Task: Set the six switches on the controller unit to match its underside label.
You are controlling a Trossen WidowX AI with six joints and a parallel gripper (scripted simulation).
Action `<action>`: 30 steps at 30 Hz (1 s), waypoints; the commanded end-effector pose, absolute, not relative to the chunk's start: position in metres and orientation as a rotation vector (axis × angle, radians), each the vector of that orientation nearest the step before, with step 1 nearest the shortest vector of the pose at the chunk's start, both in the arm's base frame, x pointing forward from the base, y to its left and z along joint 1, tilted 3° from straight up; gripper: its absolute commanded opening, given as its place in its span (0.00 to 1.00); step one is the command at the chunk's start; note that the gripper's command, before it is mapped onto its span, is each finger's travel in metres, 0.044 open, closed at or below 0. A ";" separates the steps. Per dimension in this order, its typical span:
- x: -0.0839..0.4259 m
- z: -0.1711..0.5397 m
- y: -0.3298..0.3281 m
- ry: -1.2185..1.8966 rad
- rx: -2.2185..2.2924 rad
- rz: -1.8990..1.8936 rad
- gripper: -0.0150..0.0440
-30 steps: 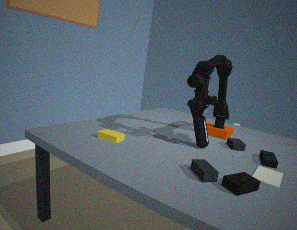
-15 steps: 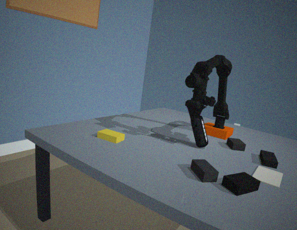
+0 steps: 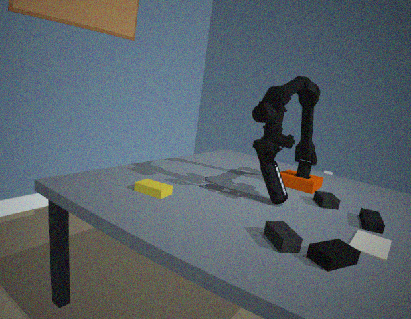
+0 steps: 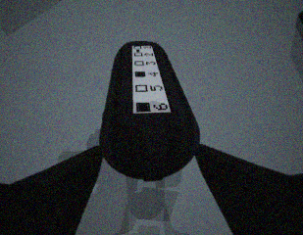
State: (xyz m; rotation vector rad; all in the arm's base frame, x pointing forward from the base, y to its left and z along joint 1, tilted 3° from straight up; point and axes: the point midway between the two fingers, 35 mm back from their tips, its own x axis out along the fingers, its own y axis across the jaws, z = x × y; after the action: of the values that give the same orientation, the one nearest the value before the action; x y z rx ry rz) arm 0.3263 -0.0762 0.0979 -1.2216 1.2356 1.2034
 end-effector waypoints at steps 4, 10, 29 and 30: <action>0.324 0.090 -0.081 1.246 -1.217 1.220 0.83; 0.324 0.087 -0.086 1.246 -1.217 1.220 0.83; 0.324 0.079 -0.098 1.247 -1.218 1.219 0.83; 0.324 0.079 -0.099 1.247 -1.218 1.219 0.83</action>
State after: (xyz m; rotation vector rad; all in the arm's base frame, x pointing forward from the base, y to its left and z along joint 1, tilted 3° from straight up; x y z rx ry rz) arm 0.3266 -0.0989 0.0862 -1.2261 1.2410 1.1957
